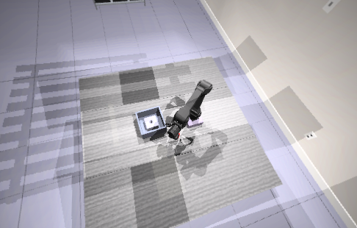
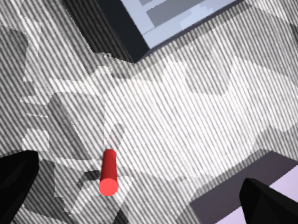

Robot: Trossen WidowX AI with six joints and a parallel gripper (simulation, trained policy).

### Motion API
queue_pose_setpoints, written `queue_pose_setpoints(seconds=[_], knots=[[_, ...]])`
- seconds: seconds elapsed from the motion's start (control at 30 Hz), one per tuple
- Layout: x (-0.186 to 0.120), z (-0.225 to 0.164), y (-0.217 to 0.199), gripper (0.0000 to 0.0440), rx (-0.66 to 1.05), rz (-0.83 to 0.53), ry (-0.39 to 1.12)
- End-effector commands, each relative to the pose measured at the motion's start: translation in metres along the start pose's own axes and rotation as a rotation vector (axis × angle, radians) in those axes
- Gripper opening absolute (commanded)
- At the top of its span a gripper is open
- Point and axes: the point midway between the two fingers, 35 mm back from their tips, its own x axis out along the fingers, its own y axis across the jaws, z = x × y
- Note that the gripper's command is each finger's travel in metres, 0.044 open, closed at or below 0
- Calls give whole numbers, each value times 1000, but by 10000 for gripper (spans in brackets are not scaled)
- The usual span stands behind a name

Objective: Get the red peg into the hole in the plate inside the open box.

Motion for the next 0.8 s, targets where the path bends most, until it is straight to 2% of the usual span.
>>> queue_pose_setpoints(seconds=[0.0,0.77], knots=[[8,-15,4,440,-4,-30,44],[94,-51,31,440,0,-27,102]])
